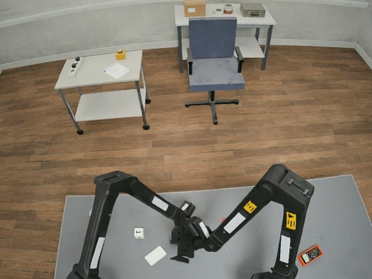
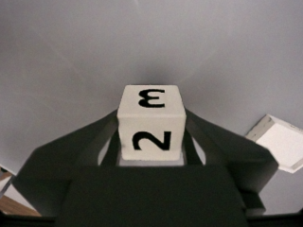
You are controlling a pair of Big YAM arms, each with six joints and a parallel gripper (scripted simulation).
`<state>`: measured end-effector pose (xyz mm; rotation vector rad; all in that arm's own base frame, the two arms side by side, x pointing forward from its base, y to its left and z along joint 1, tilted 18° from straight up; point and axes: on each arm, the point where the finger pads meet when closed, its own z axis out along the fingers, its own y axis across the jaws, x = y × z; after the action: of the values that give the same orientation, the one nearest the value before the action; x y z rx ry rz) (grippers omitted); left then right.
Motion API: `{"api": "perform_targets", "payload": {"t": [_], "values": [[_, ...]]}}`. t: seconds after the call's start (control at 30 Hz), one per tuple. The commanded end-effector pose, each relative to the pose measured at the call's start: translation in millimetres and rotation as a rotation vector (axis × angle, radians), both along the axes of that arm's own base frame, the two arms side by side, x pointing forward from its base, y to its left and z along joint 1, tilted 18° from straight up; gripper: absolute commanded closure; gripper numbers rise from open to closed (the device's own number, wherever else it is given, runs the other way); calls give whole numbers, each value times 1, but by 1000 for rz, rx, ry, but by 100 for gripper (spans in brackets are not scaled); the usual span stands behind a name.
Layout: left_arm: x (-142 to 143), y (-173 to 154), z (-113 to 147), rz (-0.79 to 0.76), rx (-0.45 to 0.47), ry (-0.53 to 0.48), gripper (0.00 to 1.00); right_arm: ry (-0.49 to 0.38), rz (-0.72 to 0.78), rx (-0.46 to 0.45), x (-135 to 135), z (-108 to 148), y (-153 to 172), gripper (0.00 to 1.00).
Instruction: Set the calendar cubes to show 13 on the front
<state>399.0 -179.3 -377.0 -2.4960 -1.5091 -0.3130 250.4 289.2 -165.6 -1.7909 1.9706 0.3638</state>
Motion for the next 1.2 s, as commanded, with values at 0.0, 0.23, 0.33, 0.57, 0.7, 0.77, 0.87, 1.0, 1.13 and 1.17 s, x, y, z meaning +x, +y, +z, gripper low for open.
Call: {"api": "perform_targets", "payload": {"t": [0.0,0.23,0.33,0.57,0.7,0.77,0.87,1.0,1.13,1.17], "values": [[5,6,-14,8,-4,-2,60,-15,2,10,8,2,5,0],[4,7,-17,8,-3,1,60,-15,2,10,8,2,5,0],[5,7,-19,7,-4,-1,60,-15,2,10,8,2,5,0],[4,8,-20,8,-3,-1,60,-15,2,10,8,2,5,0],[5,8,-23,5,-4,-1,60,-15,2,10,8,2,5,0],[4,9,-24,6,-3,-1,60,-15,2,10,8,2,5,0],[4,9,-25,8,-3,0,60,-15,2,10,8,2,5,0],[3,10,-26,10,0,4,60,-15,2,10,8,2,5,0],[4,10,-28,7,-2,0,60,-15,2,10,8,2,5,0],[5,10,-29,6,-3,-2,60,-15,2,10,8,2,5,0]]}}
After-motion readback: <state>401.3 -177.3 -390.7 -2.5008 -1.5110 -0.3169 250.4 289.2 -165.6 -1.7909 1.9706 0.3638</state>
